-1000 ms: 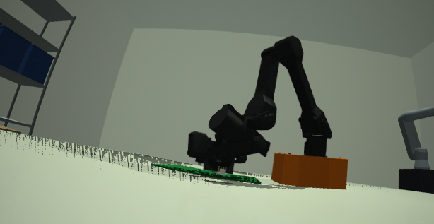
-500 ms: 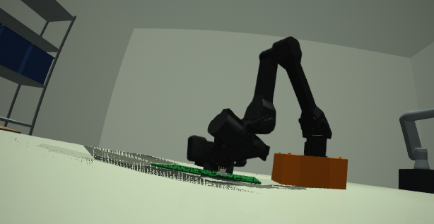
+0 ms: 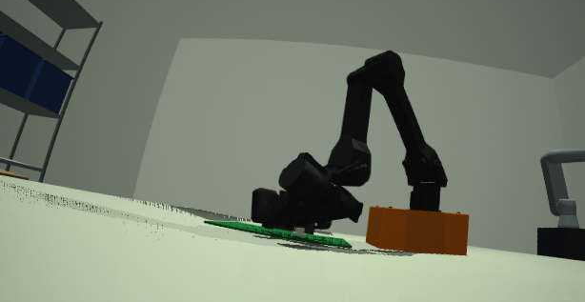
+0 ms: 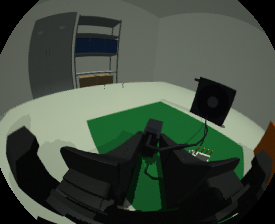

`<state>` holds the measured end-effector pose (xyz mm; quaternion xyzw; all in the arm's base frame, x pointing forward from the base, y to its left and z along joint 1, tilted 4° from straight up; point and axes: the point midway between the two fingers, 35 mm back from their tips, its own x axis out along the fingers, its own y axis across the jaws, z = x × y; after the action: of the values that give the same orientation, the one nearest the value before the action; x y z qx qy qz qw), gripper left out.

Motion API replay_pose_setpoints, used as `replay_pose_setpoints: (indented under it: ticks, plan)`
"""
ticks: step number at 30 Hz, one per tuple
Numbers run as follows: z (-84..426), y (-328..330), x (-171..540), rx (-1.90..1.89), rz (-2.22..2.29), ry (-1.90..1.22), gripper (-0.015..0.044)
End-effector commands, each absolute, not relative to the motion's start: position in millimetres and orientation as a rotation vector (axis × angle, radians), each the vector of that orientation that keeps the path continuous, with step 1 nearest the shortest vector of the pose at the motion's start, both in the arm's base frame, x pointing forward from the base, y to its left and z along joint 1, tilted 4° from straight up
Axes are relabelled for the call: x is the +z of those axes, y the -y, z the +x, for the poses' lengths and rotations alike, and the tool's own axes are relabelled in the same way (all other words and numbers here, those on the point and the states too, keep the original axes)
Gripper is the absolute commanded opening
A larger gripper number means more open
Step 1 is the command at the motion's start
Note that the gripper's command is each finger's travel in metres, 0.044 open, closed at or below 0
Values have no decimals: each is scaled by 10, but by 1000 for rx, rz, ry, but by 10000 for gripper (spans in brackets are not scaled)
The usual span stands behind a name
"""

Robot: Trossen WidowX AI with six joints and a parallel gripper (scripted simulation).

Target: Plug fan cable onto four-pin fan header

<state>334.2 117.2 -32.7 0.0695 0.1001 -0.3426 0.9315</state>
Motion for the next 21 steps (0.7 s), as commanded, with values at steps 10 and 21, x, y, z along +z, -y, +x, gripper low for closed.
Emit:
replay_pose_setpoints:
  ticks: [10,21]
  plan:
    - [3342,-1176,-374,-701,142,-205,0]
    - [3342,-1176,-374,-701,142,-205,0]
